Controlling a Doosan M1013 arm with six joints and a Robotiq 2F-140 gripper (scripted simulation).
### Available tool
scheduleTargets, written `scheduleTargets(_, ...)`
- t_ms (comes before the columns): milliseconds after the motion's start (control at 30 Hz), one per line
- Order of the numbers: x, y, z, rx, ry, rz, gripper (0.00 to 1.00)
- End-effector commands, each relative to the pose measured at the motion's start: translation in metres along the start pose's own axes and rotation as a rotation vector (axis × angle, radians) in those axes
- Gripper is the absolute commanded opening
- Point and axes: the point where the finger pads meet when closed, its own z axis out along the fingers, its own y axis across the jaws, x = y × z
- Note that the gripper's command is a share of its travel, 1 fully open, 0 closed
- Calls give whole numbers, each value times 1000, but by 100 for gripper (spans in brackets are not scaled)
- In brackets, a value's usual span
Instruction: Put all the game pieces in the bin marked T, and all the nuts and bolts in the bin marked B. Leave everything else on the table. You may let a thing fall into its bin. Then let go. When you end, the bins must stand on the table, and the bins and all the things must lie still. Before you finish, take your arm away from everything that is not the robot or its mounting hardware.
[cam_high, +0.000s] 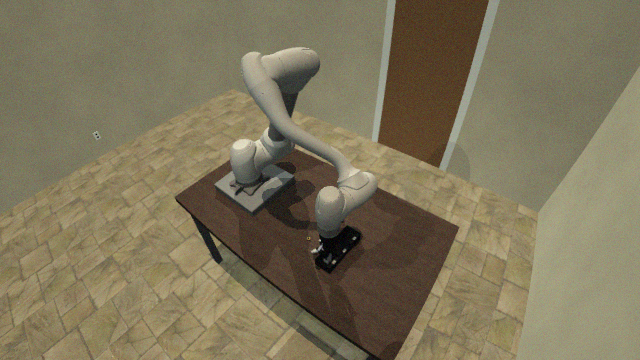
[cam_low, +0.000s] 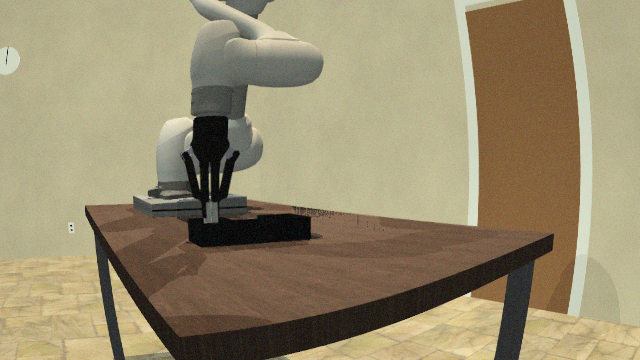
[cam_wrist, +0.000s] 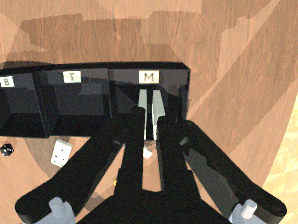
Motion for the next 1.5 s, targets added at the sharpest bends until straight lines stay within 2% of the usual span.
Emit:
scheduleTargets(0, 0, 0, -3, 0, 0, 0, 5)
scheduleTargets(733, 0, 0, -27, 0, 0, 0, 5)
scheduleTargets(1000, 0, 0, -59, 0, 0, 0, 5)
scheduleTargets(1067, 0, 0, -59, 0, 0, 0, 5)
scheduleTargets(1200, 0, -10, -59, 0, 0, 0, 5)
scheduleTargets(1467, -1, -50, -59, 0, 0, 0, 5)
